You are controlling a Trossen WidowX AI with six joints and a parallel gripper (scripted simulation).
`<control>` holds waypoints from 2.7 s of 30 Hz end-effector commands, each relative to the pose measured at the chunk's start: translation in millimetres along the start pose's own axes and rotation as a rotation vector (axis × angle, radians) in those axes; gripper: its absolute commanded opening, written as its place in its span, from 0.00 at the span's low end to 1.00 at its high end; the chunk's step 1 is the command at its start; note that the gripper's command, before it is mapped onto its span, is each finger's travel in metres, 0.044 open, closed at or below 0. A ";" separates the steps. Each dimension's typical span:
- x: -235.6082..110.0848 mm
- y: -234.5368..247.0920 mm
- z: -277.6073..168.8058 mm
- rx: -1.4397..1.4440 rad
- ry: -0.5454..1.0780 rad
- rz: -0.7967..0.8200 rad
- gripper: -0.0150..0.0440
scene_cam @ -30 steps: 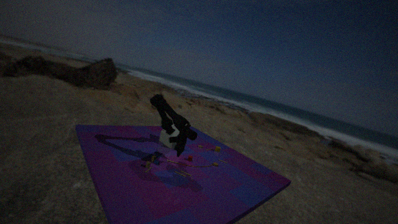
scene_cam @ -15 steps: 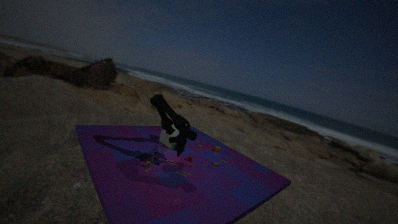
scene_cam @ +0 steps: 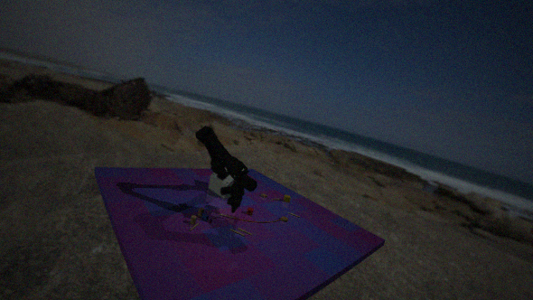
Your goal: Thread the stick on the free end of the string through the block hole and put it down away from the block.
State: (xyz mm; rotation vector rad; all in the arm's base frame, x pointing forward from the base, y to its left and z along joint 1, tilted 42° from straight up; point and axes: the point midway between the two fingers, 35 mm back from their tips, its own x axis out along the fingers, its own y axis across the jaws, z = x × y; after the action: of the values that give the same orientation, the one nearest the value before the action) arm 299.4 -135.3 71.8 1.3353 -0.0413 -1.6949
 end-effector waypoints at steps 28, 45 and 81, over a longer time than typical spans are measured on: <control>37.4 -4.7 1.5 -0.012 -0.007 -0.008 0.46; 34.3 -3.3 2.0 -0.007 -0.008 -0.004 0.25; -12.4 -2.7 0.5 -0.007 -0.006 -0.007 0.25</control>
State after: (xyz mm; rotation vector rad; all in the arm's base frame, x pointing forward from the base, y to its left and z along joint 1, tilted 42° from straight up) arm 295.2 -128.0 72.2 1.3159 -0.0194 -1.7141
